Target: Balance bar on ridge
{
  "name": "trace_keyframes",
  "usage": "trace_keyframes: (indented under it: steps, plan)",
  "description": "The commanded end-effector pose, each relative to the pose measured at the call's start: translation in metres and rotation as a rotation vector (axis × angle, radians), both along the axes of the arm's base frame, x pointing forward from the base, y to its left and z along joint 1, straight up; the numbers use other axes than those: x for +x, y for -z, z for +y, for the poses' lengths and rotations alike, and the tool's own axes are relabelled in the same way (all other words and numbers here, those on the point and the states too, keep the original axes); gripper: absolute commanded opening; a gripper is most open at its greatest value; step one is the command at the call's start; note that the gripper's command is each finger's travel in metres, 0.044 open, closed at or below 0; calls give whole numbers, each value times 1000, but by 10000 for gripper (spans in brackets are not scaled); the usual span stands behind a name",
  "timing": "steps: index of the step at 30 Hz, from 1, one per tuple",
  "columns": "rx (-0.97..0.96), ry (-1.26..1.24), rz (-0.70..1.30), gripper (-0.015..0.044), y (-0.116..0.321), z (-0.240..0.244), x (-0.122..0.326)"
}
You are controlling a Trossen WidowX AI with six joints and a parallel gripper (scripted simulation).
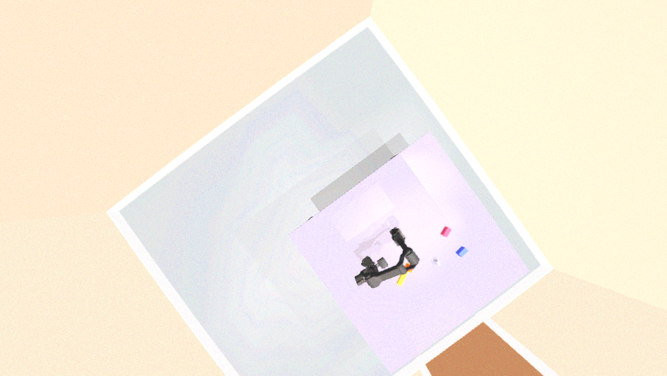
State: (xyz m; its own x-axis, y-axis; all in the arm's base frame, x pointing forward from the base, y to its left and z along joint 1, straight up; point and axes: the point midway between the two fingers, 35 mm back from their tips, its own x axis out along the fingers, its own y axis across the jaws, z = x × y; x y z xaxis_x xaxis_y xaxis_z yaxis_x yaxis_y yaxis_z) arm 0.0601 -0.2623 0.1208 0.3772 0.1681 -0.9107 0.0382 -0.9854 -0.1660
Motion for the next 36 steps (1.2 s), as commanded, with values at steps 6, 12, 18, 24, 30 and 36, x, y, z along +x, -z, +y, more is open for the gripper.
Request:
trace_keyframes:
  steps: [6,12,18,24,30,36]
  plan:
    - [-76,-244,27,315,-4,1,29]
    - [-113,-395,27,315,-5,6,50]
    - [-150,-543,24,315,-7,13,72]
    - [-190,-685,27,315,-12,21,92]
    - [-240,-832,33,315,-16,29,110]
    - [-286,-993,42,315,-18,38,128]
